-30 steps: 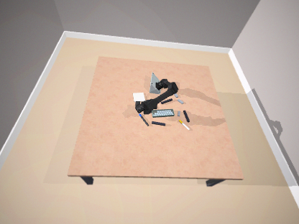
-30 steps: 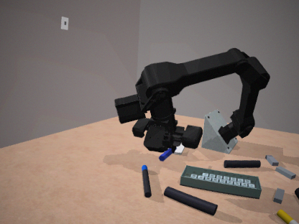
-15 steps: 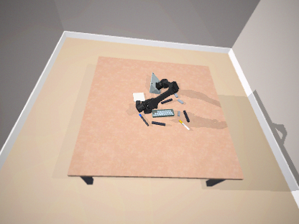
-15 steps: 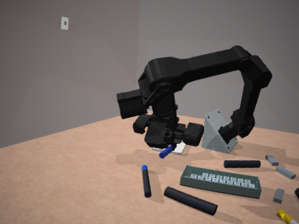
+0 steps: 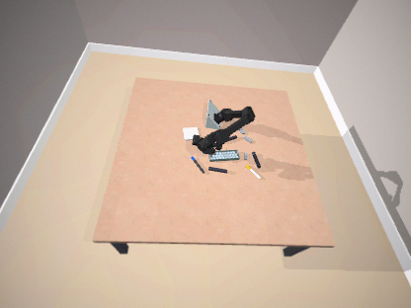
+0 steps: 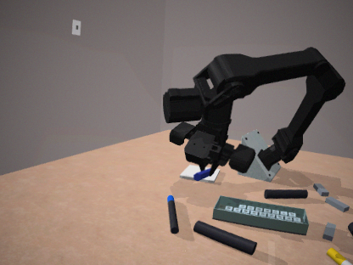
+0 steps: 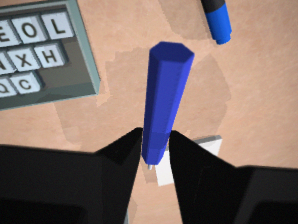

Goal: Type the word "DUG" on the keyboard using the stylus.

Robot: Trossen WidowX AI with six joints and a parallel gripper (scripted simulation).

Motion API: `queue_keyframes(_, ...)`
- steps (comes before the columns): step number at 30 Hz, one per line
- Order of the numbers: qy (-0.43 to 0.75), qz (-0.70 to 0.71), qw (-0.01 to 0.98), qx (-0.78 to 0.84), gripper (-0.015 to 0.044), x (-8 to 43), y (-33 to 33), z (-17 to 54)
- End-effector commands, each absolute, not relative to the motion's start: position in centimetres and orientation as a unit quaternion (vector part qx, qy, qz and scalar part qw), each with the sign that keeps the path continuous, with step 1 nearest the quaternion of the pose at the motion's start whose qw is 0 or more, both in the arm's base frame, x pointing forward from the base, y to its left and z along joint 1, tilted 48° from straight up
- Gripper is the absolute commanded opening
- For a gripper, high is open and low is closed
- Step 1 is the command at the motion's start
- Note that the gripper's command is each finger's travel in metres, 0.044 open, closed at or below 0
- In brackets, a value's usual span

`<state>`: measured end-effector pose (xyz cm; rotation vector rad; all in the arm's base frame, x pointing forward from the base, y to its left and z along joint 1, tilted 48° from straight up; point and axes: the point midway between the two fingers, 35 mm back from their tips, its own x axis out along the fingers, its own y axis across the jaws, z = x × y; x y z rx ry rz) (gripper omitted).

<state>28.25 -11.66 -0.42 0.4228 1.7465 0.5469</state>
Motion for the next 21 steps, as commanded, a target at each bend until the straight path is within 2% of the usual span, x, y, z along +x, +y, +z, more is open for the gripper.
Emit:
queue_keyframes(1,0.741,0.202,0.612,0.188,0.0,28.2,-11.4,0.5)
queue_keyframes(21,0.672,0.077,0.703,0.219,0.0,28.2,-10.3,4.5)
